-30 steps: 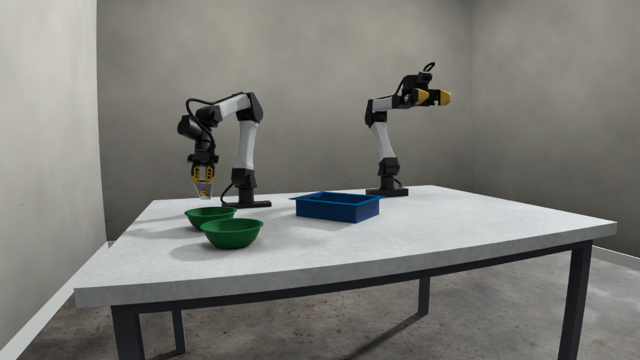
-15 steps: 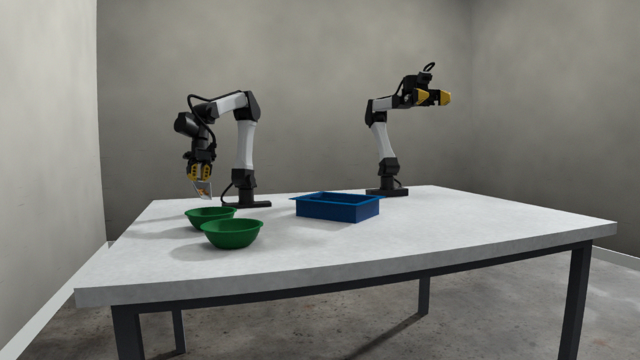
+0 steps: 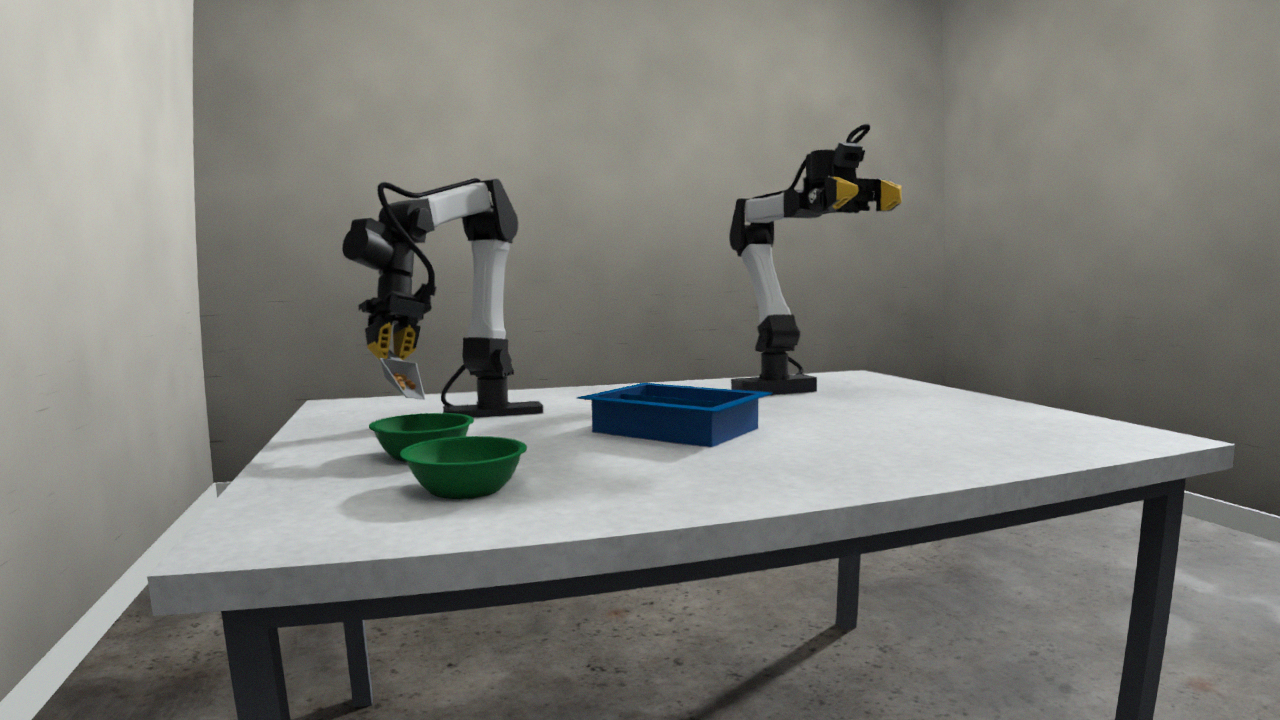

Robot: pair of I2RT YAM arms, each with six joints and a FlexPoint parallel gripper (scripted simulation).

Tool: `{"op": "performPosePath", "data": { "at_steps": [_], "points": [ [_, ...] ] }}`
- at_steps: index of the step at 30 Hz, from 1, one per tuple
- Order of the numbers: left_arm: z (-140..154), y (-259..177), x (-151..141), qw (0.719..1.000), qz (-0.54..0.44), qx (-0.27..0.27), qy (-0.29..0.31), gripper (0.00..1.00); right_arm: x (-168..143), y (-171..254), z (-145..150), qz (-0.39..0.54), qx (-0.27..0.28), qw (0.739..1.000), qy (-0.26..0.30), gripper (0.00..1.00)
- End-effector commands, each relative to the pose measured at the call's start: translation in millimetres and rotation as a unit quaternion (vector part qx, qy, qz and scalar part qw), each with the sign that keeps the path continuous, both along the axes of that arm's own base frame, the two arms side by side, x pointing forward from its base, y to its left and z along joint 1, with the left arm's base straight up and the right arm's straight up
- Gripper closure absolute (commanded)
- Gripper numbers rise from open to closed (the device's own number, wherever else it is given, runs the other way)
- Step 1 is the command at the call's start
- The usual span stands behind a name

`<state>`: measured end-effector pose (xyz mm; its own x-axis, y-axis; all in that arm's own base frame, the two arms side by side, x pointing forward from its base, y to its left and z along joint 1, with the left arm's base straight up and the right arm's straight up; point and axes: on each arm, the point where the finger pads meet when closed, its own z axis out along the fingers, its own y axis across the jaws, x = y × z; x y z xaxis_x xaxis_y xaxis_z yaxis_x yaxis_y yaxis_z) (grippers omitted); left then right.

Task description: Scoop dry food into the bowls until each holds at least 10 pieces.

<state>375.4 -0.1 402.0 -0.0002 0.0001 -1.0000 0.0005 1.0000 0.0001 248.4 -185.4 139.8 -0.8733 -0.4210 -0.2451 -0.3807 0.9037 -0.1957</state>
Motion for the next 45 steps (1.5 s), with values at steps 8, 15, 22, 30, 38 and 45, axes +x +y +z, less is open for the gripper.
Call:
{"op": "performPosePath", "data": {
  "at_steps": [8,15,22,30,38,45],
  "points": [
    [7.3,0.0,-1.9,1.000,0.000,0.000,-0.010,0.00,1.7,-4.1,1.9,0.007,-0.002,1.000,0.002,1.00],
    [7.3,0.0,-1.9,1.000,0.000,0.000,-0.010,0.00,-1.1,-0.2,-1.4,0.009,0.000,1.000,0.008,1.00],
    [7.3,0.0,-1.9,1.000,0.000,0.000,-0.010,0.00,13.1,-10.0,7.7,0.053,-0.039,0.998,-0.001,1.00],
    [7.3,0.0,-1.9,1.000,0.000,0.000,-0.010,0.00,18.0,-12.7,12.1,0.088,-0.061,0.994,0.001,1.00],
    [7.3,0.0,-1.9,1.000,0.000,0.000,-0.010,0.00,24.5,-16.3,17.2,0.137,-0.090,0.986,0.004,1.00],
    [7.3,0.0,-1.9,1.000,0.000,0.000,-0.010,0.00,26.3,-19.4,27.7,0.161,-0.115,0.980,-0.003,1.00]
  ]
}}
